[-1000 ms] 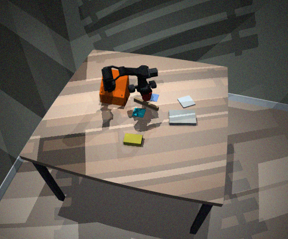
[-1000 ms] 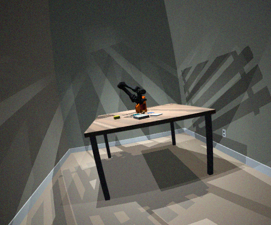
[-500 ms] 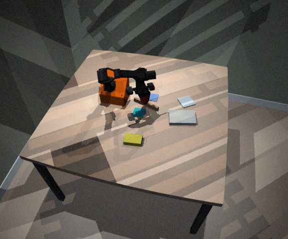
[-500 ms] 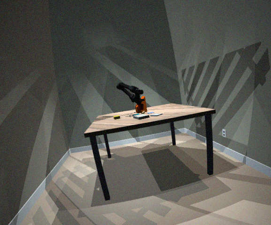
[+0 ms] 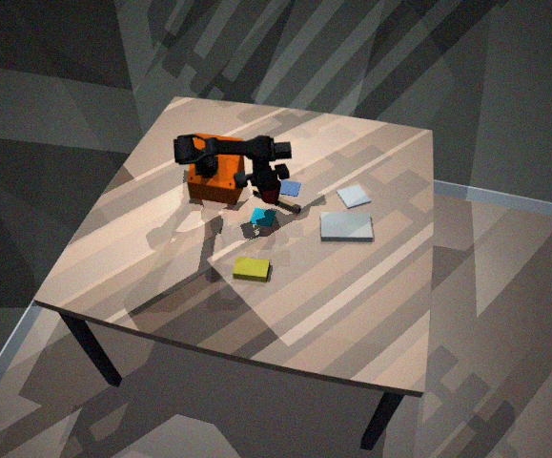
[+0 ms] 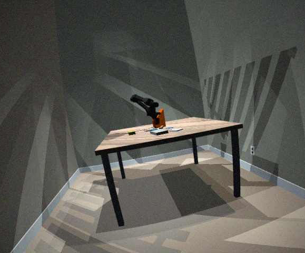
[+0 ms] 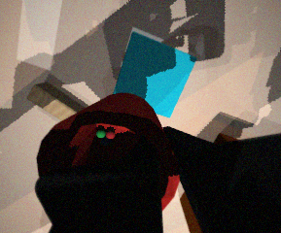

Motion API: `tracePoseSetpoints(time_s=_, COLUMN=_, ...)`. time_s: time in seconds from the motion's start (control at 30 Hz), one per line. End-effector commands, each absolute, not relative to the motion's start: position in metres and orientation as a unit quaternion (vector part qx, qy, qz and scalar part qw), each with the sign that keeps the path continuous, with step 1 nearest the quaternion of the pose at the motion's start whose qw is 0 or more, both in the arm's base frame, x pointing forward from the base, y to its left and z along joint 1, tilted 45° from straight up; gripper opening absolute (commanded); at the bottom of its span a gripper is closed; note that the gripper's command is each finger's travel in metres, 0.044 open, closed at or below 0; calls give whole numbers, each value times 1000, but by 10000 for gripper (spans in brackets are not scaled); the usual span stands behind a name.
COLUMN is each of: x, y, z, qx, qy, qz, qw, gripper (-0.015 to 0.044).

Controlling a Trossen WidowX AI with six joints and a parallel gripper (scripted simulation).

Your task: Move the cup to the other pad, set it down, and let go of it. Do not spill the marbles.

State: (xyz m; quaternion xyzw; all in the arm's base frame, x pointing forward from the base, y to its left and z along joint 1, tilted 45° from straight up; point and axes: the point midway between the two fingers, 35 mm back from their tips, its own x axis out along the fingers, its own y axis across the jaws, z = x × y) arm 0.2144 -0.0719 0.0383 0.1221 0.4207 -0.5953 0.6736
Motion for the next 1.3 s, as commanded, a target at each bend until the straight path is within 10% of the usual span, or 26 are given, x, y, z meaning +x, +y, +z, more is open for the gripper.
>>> tracePoseSetpoints(time_s=0.0, x=209, y=-77, z=43, qx=118, qy=422, qz=-596, qw=673, gripper=0)
tracePoseSetpoints(time_s=1.27, x=191, y=-111, z=58, qx=118, qy=422, qz=-596, qw=673, gripper=0)
